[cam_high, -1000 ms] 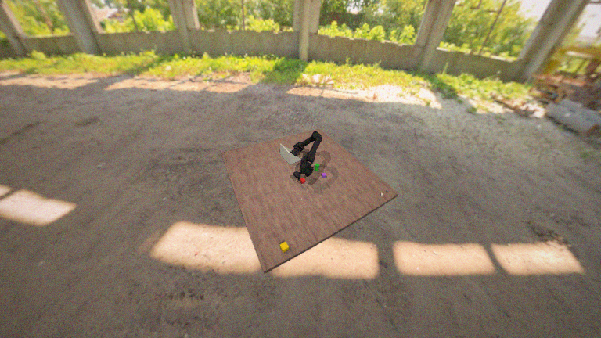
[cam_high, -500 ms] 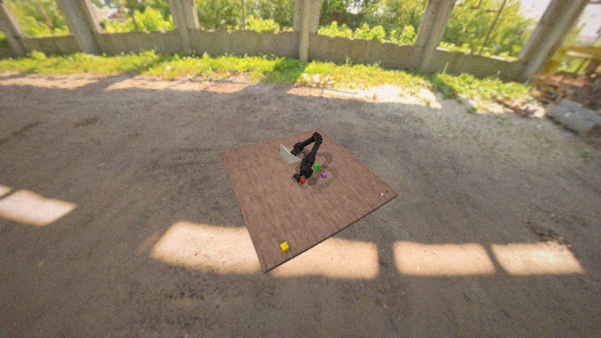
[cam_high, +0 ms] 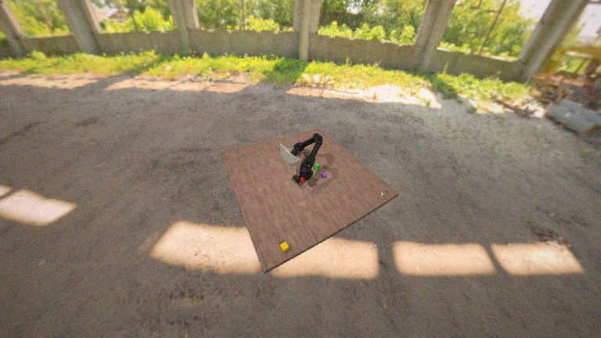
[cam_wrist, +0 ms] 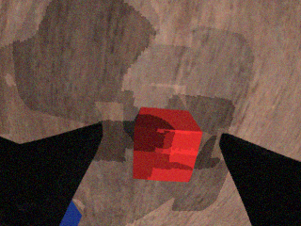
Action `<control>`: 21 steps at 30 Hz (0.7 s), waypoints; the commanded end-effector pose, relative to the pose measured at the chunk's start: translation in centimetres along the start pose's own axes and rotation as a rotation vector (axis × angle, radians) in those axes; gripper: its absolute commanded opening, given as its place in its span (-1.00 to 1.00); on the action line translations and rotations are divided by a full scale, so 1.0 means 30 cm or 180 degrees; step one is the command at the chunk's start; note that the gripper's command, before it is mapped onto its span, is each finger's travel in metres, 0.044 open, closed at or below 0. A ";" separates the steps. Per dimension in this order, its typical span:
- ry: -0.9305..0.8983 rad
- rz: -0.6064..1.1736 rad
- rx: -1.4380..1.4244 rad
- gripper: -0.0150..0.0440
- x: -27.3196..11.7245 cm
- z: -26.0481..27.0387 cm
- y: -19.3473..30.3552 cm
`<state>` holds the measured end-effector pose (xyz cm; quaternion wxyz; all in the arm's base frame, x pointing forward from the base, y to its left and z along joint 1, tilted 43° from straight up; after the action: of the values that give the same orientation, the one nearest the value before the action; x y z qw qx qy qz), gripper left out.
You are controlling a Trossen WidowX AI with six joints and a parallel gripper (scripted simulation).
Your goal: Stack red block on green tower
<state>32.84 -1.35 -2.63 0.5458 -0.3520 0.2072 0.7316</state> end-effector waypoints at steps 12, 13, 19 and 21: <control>-0.0012 -0.0004 0.0022 0.82 0.004 -0.002 0.001; -0.0012 -0.0004 0.0022 0.73 0.004 -0.002 0.001; -0.0012 -0.0004 0.0022 0.20 0.004 -0.002 0.001; -0.0012 -0.0004 0.0022 0.02 0.004 -0.002 0.001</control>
<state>32.80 -1.32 -2.74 0.5457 -0.3512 0.2077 0.7319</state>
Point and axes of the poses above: the point midway between the two fingers, 35 mm back from their tips, its own x axis out along the fingers, its own z axis across the jaws, y = z × x, the point moved 8 cm from there along -x, back along the fingers, and after that the axes turned 1 degree about -x, right-handed, at the moved point
